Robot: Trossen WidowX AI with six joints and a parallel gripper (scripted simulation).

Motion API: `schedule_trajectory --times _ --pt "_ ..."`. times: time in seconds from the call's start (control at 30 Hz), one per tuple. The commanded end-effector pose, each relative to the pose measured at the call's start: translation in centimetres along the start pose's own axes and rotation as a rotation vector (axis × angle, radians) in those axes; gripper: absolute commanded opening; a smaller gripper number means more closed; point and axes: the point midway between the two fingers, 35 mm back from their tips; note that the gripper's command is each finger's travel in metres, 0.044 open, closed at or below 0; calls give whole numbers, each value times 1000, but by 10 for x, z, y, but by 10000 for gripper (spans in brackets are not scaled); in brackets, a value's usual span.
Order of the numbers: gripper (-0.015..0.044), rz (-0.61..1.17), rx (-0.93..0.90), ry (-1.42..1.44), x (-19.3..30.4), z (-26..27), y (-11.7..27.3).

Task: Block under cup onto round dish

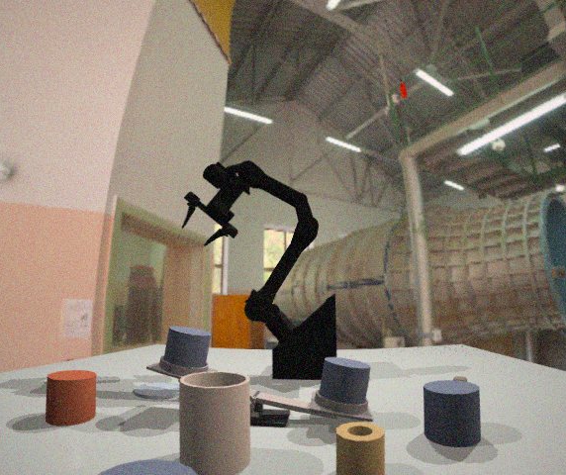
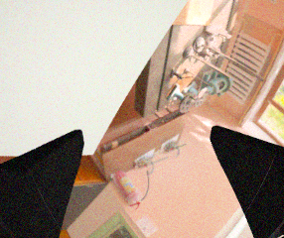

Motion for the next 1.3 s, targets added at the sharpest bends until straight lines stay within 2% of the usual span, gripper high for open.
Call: schedule_trajectory --times 0.0,0.03,0.3,0.63,1.0,1.27 --pt "426 -4 -1 -4 0 0 -1" --pt "440 -15 -4 -17 0 0 -4" --pt "440 -183 -74 -199 -5 4 -48" --pt "440 -388 -220 -392 -41 5 -101" --pt "440 -569 -454 -513 -129 8 -132" --pt "440 -605 -593 -561 -209 19 -118"
Point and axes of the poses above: the point midway between the two fingers, 35 mm back from their tips, its own y axis back along the fingers, its own z axis across the jaws, x = y × z, and after that the axes turned 2 degrees about -y, right-handed
